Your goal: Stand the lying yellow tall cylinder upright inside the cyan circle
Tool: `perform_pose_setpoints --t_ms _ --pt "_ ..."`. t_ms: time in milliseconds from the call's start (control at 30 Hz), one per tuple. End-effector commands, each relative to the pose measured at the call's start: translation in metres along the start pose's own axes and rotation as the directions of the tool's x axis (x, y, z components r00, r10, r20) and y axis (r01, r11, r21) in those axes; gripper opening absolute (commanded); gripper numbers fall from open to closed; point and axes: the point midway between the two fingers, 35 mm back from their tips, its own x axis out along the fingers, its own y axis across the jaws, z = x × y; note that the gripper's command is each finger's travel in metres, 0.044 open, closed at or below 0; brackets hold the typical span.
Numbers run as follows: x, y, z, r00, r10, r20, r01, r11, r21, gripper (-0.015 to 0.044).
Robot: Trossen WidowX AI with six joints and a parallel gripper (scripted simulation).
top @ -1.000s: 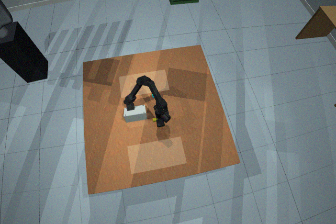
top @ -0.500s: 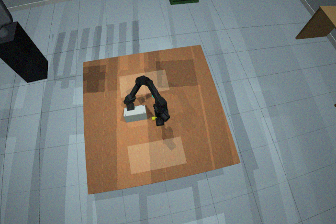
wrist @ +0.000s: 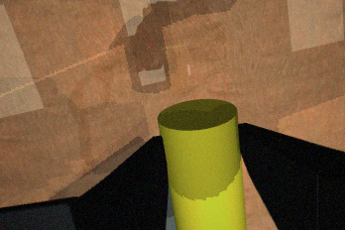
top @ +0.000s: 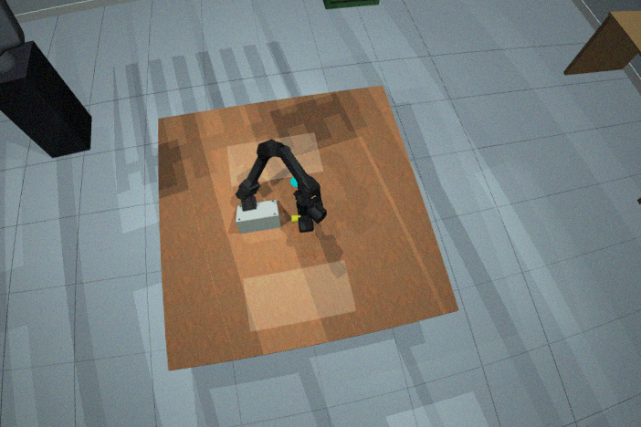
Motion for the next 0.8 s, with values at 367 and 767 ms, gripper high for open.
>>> perform_pose_setpoints --t_ms 367,767 --pt "-0.01 0.049 0.012 1.0 -0.006 0.009 0.005 0.998 0.063 0.0105" --pt "-0.015 0.088 0.017 1.0 -0.006 0.012 0.005 0.994 0.112 0.0105"
